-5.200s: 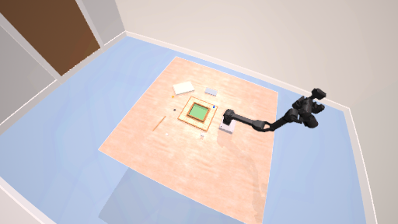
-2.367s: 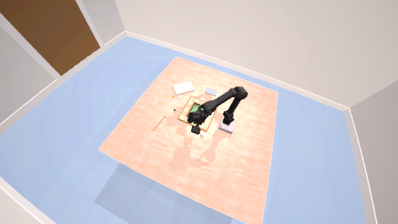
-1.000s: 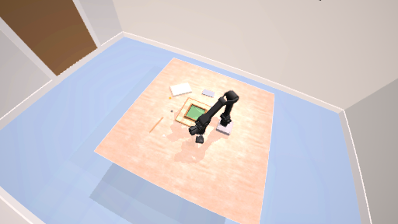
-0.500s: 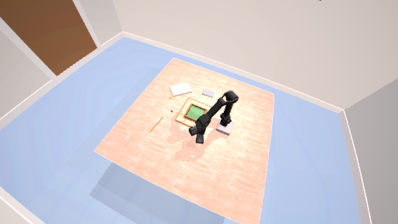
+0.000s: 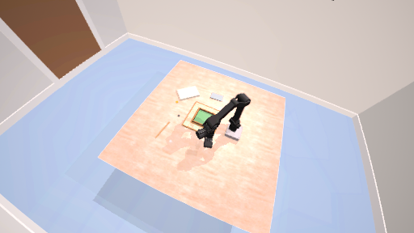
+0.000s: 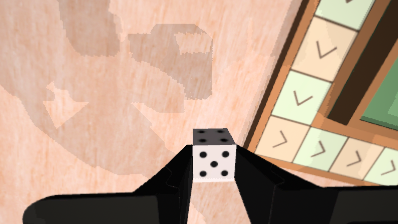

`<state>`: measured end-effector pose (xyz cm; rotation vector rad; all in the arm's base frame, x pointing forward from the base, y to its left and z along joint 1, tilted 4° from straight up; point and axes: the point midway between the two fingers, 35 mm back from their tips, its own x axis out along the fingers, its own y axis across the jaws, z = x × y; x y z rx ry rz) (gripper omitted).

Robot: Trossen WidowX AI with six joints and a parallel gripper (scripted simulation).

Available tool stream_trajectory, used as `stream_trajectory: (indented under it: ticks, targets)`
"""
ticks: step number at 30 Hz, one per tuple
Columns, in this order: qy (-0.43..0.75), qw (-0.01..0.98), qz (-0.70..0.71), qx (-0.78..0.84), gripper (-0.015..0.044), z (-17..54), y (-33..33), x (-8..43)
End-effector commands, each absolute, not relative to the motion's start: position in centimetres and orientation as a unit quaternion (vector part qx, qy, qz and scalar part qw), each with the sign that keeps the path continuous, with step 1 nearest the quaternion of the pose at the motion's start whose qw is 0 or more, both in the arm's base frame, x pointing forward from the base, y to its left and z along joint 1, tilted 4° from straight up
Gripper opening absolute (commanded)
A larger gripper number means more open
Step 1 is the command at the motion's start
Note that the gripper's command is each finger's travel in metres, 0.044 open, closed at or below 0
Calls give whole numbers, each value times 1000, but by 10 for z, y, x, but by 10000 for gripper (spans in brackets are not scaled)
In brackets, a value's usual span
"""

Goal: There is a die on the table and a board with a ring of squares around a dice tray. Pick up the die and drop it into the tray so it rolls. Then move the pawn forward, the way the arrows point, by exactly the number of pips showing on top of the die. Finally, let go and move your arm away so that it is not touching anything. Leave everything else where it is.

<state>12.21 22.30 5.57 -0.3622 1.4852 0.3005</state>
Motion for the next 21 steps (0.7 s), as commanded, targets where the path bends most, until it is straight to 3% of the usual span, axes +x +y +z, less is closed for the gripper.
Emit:
stream_trajectory:
  ticks: [1,13,21]
  targets:
    - [671,710,136,-161,0,83,224,118]
    - [672,710,135,-161,0,124,219,110]
    - [674,713,123,-148,0,121,206,139]
